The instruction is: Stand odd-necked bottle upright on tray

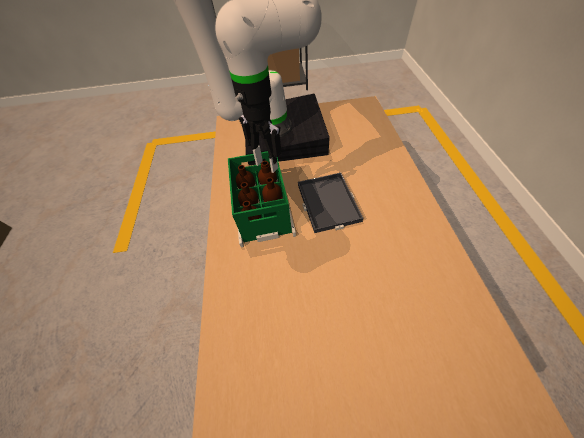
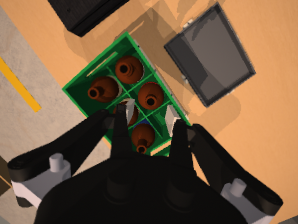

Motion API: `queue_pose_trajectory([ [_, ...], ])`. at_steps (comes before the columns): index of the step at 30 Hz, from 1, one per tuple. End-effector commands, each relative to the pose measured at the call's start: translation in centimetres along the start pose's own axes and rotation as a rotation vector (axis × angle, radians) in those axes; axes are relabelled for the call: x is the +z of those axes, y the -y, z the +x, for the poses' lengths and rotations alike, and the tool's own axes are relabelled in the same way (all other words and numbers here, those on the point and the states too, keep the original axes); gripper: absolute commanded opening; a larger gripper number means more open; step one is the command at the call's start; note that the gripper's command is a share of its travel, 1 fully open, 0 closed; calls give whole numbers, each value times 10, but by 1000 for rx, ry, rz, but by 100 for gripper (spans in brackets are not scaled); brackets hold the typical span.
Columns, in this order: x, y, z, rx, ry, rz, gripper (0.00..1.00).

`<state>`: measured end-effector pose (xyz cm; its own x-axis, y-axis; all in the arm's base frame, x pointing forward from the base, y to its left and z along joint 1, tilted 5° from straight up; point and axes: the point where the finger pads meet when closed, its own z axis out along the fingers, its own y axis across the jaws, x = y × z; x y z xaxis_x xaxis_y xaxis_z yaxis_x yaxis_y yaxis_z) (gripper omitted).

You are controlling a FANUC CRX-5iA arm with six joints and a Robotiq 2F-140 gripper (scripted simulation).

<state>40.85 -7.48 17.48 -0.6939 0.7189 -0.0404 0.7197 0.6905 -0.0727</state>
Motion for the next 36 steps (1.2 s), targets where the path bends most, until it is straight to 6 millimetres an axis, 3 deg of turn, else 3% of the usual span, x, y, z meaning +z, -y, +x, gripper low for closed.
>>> queue_pose_trajectory([
  [1,-1,0,0,0,1,-1,44],
  [25,5,0,0,0,1,-1,44],
  [36,17,0,0,0,1,-1,44],
])
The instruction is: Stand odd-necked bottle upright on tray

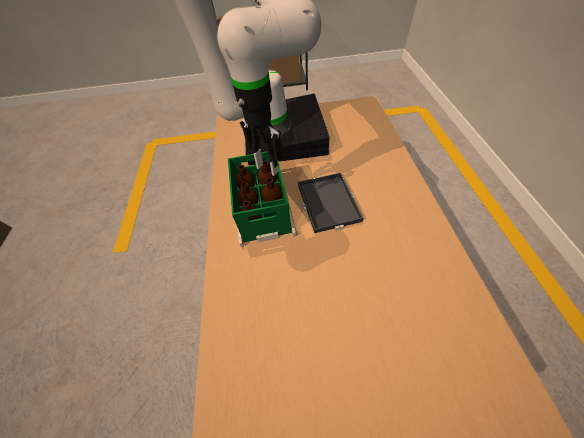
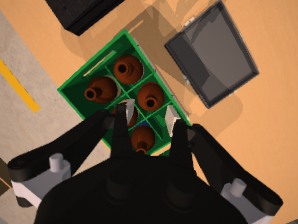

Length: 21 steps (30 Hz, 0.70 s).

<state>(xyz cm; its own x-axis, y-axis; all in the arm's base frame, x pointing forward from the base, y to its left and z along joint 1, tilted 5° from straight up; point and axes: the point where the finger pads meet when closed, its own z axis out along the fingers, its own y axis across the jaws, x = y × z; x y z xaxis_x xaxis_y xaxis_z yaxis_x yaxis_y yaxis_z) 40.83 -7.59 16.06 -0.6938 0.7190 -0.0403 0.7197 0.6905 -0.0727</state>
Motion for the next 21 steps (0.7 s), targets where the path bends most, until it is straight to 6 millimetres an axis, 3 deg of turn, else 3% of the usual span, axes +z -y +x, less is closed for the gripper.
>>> queue_pose_trajectory([
  [1,4,0,0,0,1,-1,44],
  [21,25,0,-1,0,1,-1,44],
])
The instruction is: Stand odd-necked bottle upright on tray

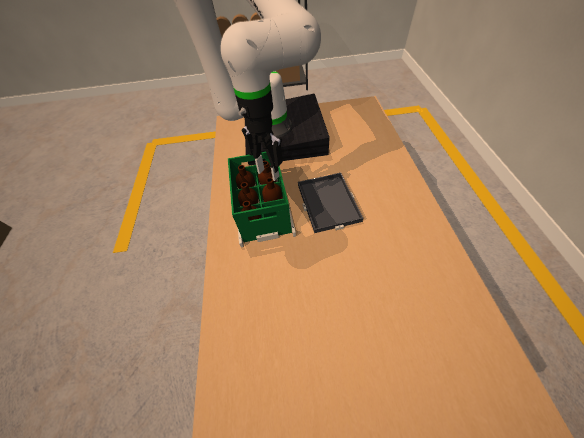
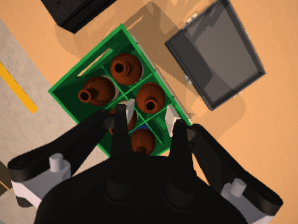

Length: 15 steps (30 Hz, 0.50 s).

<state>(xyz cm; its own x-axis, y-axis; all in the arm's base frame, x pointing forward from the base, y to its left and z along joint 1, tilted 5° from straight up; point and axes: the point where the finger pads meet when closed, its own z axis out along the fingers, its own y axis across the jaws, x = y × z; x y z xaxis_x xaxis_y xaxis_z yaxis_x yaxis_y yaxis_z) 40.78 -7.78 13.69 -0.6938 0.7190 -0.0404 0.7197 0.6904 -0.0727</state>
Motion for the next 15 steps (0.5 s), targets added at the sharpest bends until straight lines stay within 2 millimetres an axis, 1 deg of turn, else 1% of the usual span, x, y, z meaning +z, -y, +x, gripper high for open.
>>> queue_pose_trajectory([
  [1,1,0,0,0,1,-1,44],
  [15,5,0,0,0,1,-1,44],
])
